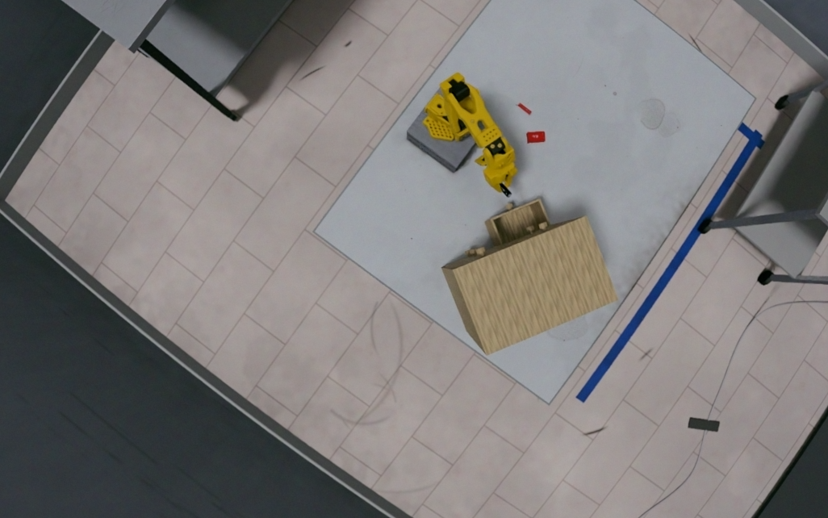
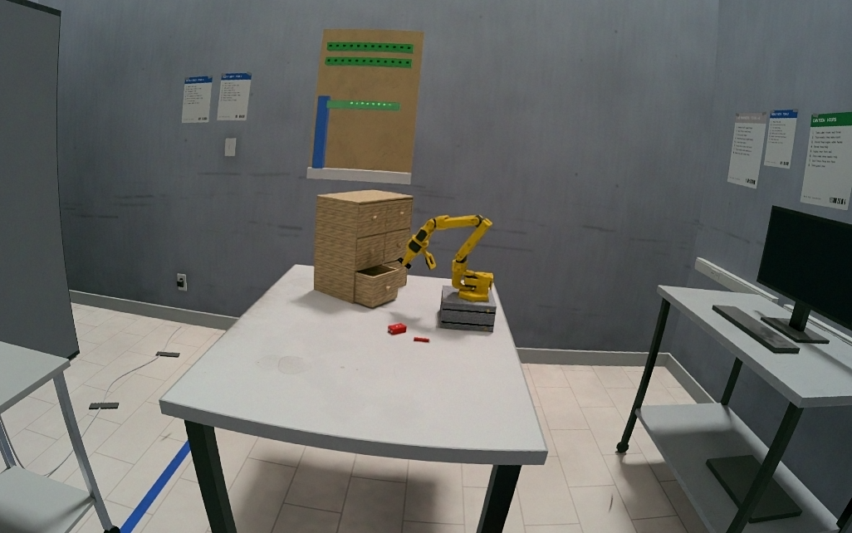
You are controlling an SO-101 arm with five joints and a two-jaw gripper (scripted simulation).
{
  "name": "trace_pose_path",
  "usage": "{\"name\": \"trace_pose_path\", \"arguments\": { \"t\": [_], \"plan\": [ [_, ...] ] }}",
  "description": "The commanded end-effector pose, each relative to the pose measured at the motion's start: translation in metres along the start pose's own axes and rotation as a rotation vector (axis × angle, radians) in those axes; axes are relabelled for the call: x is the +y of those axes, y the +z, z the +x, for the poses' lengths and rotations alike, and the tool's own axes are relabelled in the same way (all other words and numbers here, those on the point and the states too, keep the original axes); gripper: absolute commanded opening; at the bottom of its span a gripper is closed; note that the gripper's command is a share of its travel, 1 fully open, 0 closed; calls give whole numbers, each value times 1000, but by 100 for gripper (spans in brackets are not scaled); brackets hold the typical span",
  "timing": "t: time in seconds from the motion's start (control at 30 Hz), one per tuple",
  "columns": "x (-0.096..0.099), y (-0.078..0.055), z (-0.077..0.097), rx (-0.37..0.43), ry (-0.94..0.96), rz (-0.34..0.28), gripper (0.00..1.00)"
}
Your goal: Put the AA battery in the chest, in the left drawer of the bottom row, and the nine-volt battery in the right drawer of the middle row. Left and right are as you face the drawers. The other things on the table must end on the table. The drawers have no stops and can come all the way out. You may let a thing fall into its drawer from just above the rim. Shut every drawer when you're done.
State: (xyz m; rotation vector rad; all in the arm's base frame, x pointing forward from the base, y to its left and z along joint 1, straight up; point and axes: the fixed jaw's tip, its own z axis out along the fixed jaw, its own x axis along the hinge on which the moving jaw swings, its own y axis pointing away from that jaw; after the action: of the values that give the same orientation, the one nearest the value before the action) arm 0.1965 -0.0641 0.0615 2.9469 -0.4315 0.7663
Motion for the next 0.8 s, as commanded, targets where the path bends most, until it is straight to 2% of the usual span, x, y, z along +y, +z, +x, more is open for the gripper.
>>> {"name": "trace_pose_path", "arguments": {
  "t": [0.0,0.13,0.77],
  "plan": [
    [1,3,11,13,-5,-2,0],
    [1,8,18,13,-5,-2,0],
    [1,8,18,12,-5,-2,0]
  ]
}}
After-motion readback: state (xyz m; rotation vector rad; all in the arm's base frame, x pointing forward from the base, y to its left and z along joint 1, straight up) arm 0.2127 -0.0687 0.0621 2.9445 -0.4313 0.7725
